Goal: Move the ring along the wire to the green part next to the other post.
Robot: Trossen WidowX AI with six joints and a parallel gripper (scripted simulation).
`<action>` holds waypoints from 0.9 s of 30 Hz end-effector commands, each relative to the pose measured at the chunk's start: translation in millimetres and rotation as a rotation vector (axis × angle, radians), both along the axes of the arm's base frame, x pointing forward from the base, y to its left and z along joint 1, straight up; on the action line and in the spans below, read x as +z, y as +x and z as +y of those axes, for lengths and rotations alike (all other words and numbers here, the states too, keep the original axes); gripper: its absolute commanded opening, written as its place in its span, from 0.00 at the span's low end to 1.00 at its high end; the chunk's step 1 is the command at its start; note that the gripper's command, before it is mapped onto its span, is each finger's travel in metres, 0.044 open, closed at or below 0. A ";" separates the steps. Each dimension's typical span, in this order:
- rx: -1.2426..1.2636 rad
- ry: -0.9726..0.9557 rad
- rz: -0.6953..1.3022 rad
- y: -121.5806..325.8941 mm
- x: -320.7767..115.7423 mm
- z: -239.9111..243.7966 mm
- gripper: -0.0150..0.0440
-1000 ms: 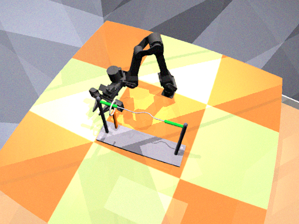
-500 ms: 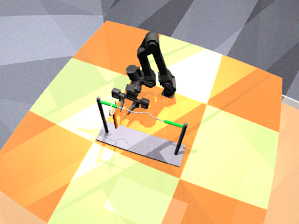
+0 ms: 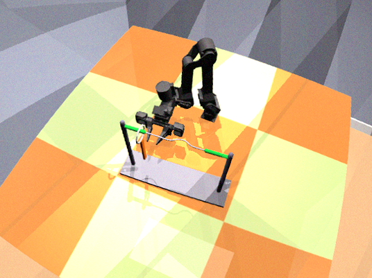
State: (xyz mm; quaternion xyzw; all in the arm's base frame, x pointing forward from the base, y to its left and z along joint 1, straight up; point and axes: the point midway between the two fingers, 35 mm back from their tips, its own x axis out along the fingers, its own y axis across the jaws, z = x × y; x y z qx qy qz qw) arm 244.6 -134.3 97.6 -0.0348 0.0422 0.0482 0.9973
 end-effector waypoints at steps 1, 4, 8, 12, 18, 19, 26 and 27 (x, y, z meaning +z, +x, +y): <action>-0.009 0.034 0.000 13.1 13.4 2.1 0.53; -0.014 0.053 -0.003 20.1 22.0 4.4 0.53; -0.014 0.054 -0.003 21.3 22.6 4.5 0.53; -0.014 0.054 -0.003 25.4 22.7 4.1 0.53; -0.014 0.054 -0.003 34.2 22.6 3.6 0.53; -0.014 0.054 -0.003 35.7 22.5 3.5 0.53; -0.014 0.053 -0.003 46.1 22.3 3.2 0.53; -0.014 0.053 -0.003 47.7 22.2 3.2 0.53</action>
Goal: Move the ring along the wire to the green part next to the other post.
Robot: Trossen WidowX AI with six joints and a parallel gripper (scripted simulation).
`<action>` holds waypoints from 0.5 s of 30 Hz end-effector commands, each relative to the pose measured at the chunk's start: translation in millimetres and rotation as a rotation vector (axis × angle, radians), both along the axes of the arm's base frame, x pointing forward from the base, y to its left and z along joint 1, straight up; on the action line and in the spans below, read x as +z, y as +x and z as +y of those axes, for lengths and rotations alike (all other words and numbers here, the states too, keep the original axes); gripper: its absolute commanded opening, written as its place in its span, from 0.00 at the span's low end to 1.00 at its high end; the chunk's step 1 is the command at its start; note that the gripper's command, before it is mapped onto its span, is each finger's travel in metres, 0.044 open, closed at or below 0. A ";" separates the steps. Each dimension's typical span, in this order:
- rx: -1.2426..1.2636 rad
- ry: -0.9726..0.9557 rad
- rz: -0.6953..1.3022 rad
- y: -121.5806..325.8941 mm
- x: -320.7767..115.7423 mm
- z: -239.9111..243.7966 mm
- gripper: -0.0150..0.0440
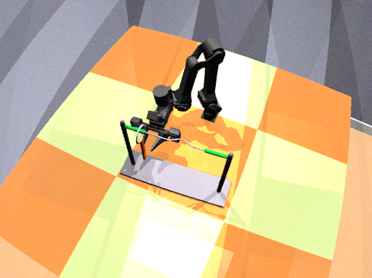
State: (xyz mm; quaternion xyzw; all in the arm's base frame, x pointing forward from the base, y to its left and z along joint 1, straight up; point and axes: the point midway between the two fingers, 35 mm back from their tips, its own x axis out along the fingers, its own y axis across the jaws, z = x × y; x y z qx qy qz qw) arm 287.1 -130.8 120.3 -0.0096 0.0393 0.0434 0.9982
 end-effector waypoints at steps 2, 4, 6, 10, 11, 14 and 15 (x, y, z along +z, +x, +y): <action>-0.002 0.003 0.001 8.2 -0.6 -0.2 0.53; -0.002 0.003 0.001 11.2 -0.7 -0.1 0.53; -0.002 0.003 0.000 14.3 -0.9 0.0 0.53; -0.002 0.003 0.000 20.4 -1.3 0.4 0.53; -0.002 0.003 0.000 22.0 -1.4 0.6 0.53; -0.002 0.003 -0.001 26.6 -1.7 1.1 0.53; -0.002 0.003 -0.001 28.2 -1.8 1.2 0.53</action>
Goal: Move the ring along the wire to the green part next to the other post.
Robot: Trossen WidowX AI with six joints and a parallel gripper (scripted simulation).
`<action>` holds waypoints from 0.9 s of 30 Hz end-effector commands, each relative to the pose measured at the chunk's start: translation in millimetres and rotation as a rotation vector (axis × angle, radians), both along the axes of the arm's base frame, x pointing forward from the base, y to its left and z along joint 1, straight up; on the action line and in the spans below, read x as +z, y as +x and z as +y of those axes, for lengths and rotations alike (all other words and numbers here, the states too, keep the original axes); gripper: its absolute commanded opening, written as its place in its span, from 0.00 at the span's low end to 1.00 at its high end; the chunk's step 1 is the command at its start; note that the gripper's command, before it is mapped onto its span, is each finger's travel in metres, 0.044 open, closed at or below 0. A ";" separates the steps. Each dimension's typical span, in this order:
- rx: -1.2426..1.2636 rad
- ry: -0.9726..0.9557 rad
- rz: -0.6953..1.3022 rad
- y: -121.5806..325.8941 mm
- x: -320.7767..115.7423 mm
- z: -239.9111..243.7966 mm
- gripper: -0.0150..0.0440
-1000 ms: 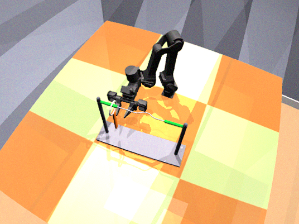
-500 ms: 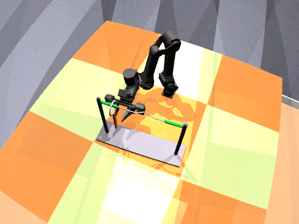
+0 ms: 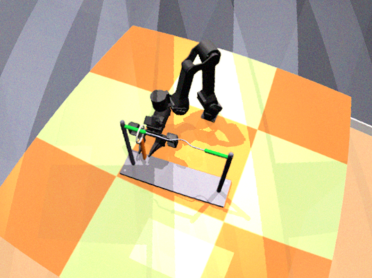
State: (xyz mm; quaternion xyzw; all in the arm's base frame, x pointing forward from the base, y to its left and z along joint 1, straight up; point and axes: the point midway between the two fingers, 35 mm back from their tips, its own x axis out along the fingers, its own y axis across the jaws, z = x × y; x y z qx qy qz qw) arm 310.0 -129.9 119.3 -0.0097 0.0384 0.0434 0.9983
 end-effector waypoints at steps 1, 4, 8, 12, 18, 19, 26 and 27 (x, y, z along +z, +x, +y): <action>-0.002 0.003 0.000 6.9 -0.9 0.6 0.53; -0.002 0.004 0.000 11.6 -1.3 1.3 0.53; -0.002 0.004 -0.001 17.8 -1.9 2.4 0.53; -0.002 0.004 -0.002 24.1 -2.6 3.7 0.53; -0.002 0.005 -0.004 31.2 -3.4 5.4 0.53; -0.002 0.005 -0.004 31.2 -3.4 5.4 0.53; -0.002 0.005 -0.004 31.2 -3.4 5.4 0.53; -0.002 0.005 -0.004 31.2 -3.4 5.4 0.53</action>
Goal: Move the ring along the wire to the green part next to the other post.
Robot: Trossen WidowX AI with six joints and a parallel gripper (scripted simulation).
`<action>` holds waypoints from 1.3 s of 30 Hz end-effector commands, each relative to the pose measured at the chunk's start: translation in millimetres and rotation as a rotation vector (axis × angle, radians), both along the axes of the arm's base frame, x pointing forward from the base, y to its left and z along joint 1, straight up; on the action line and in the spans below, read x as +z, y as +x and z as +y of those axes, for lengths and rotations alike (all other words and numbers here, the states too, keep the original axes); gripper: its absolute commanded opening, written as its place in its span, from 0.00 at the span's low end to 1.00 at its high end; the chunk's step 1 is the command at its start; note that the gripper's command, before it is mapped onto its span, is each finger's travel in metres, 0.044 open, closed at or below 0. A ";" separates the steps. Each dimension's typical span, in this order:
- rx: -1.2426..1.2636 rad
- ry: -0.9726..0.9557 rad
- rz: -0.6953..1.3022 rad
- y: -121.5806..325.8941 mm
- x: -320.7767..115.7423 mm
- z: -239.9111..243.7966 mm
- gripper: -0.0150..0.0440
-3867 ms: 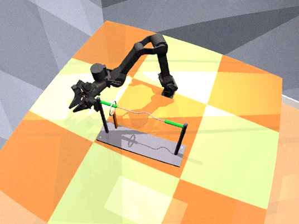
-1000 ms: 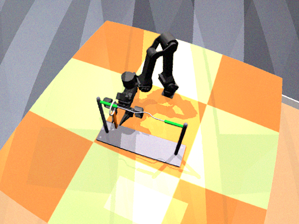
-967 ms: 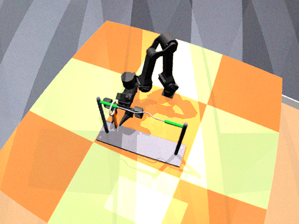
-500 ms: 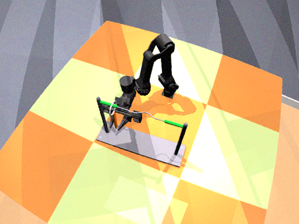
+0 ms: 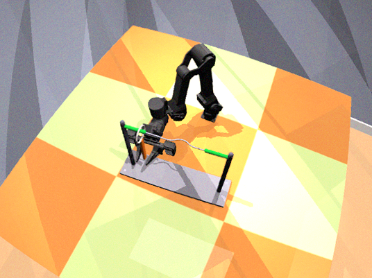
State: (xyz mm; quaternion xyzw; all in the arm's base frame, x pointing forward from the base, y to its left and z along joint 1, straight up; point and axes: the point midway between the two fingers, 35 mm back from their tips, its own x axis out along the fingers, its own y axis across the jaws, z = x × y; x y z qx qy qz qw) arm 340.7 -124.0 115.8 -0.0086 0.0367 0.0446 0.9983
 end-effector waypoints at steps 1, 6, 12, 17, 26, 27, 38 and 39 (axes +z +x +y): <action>-0.005 0.002 0.000 0.5 0.0 -0.5 0.53; -0.005 0.002 0.000 0.5 0.0 -0.5 0.53; 0.000 0.000 0.000 0.2 0.0 0.1 0.39; 0.000 0.000 0.000 0.2 0.0 0.1 0.24; 0.000 0.000 0.000 0.2 0.0 0.1 0.00; 0.000 0.000 0.000 0.2 0.0 0.1 0.00; -0.005 -0.001 -0.001 0.5 16.4 -2.5 0.00; -0.006 -0.001 -0.001 0.5 18.1 -2.7 0.00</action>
